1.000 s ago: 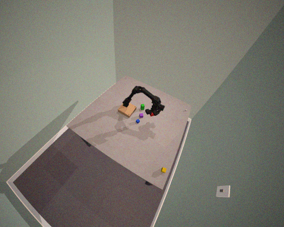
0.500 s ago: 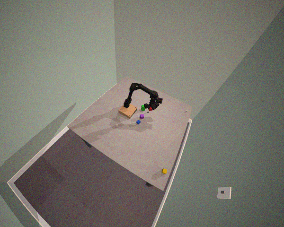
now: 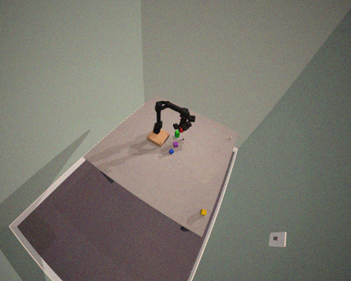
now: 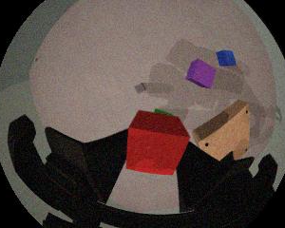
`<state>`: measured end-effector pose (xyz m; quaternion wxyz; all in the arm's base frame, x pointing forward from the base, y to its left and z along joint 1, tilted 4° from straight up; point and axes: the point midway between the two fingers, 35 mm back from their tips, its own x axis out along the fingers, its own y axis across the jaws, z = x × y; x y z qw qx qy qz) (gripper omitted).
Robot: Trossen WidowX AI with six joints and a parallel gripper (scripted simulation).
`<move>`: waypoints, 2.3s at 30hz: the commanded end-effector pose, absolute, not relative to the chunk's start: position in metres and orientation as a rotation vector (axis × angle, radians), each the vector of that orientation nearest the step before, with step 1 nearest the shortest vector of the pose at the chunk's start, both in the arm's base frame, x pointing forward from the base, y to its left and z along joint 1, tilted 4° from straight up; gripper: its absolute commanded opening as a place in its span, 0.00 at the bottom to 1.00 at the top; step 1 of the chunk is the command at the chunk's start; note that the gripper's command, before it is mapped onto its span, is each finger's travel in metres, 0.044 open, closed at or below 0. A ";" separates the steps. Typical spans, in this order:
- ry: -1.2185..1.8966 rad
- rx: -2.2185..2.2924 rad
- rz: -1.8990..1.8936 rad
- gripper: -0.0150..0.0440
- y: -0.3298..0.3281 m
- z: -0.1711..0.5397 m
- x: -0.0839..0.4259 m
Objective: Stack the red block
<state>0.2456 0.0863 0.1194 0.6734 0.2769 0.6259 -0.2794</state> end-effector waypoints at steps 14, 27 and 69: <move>1.400 0.628 -0.630 0.25 0.094 0.101 0.212; 1.400 0.628 -0.630 0.25 0.093 0.078 0.213; 1.400 0.633 -0.627 0.61 0.094 0.078 0.213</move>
